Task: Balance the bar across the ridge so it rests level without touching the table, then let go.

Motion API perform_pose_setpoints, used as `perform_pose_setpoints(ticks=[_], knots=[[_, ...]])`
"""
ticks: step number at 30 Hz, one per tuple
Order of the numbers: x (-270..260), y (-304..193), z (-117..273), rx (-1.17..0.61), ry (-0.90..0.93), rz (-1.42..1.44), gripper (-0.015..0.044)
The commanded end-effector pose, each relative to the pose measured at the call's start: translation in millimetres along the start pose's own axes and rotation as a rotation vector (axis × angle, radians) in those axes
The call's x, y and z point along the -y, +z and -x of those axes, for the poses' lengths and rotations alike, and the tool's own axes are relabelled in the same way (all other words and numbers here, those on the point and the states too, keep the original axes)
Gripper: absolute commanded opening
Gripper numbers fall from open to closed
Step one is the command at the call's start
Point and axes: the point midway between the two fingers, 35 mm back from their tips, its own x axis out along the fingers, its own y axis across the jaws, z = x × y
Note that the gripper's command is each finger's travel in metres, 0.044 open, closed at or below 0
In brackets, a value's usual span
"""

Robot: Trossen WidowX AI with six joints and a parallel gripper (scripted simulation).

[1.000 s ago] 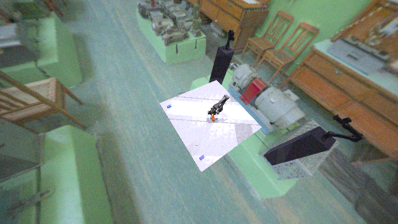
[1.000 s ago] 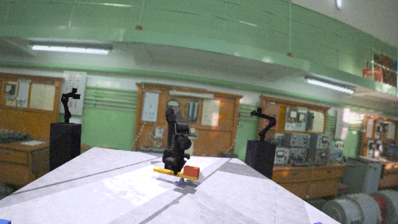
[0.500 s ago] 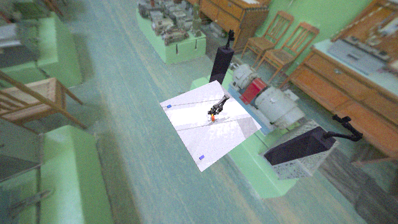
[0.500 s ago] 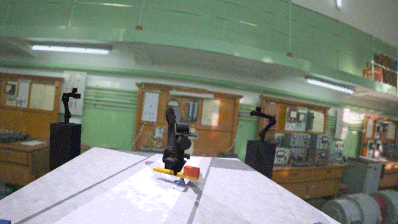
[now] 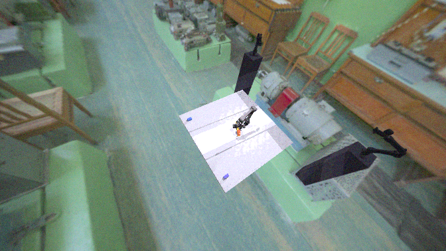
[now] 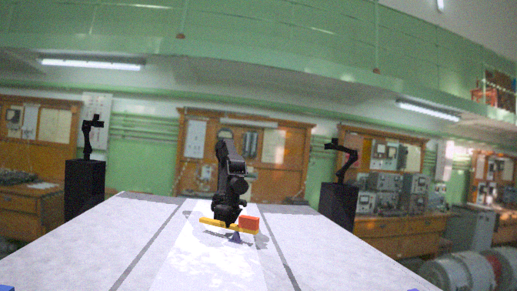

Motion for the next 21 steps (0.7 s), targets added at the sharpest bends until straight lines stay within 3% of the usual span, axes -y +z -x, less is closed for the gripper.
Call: perform_pose_setpoints(ticks=[1,6,16,21], knots=[[0.0,0.0,0.0,0.0,0.0,0.0,0.0185],[0.0,0.0,0.0,0.0,0.0,0.0,0.0185],[0.0,0.0,0.0,0.0,0.0,0.0,0.044],[-2.3,-1.9,18.6,0.0,0.0,0.0,0.044]])
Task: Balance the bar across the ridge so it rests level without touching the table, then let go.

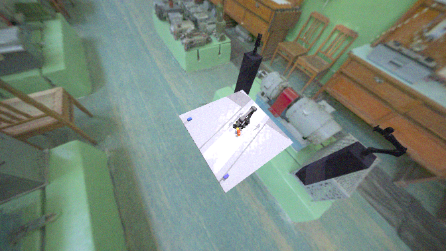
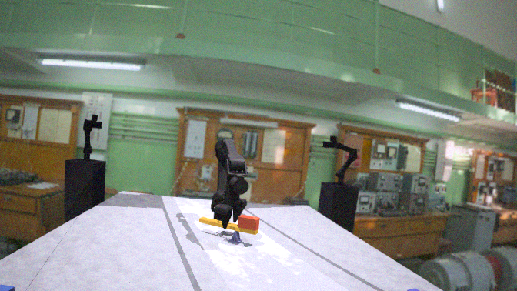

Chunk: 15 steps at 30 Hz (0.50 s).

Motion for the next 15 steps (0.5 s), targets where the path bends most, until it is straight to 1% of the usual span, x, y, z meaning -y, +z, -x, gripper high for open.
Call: perform_pose_setpoints(ticks=[1,5,7,15], knots=[[-4.5,-3.8,28.3,-0.009,0.011,0.0,0.044],[-2.9,-2.3,78.6,-0.008,0.011,0.0,0.044],[-0.6,-0.4,95.0,-0.008,0.01,0.0,0.044],[-0.3,-0.1,97.0,-0.008,0.01,0.0,0.044]])
